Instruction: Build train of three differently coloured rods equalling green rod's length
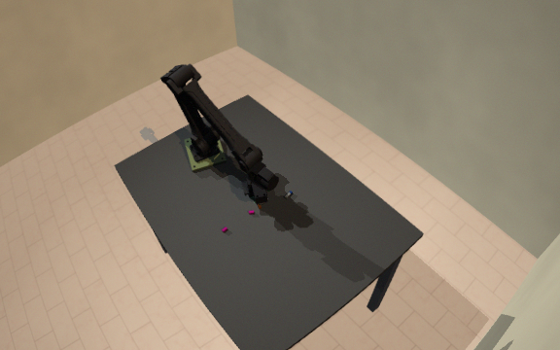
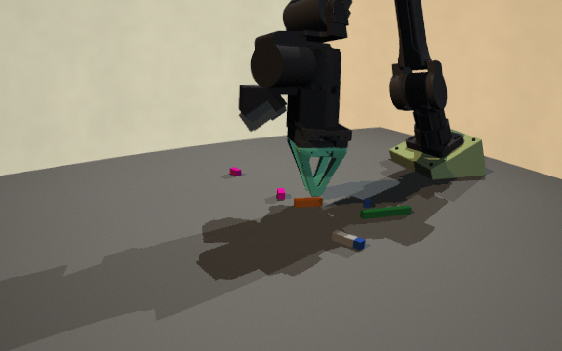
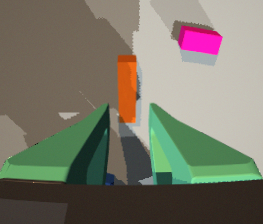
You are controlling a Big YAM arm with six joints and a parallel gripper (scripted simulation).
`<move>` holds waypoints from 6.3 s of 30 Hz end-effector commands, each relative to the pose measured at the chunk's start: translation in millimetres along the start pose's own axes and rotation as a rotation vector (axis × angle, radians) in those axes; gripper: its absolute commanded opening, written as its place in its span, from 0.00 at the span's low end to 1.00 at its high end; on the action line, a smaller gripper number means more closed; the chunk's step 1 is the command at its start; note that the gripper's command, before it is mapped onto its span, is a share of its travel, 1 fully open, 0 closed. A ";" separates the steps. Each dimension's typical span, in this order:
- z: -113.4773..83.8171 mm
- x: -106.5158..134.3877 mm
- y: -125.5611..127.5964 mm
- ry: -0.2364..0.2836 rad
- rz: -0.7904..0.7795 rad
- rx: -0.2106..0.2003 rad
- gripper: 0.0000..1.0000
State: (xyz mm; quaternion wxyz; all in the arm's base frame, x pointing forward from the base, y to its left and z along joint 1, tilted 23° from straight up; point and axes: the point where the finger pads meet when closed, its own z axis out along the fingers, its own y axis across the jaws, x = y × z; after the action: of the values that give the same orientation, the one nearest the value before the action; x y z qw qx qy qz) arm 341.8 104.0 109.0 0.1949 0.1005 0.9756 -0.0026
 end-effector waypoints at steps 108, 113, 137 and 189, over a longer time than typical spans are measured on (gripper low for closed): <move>2.3 -3.1 2.4 -0.017 -0.001 -0.011 0.04; -40.1 -22.8 14.7 -0.058 0.013 -0.038 0.04; -105.6 -22.1 15.5 -0.055 0.018 -0.039 0.04; -111.7 -34.9 76.8 -0.039 0.683 -0.067 0.04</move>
State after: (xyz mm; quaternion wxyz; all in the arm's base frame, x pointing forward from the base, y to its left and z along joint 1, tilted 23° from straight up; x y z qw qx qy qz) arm 331.5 166.9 188.4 0.1812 0.3971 0.8981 0.0547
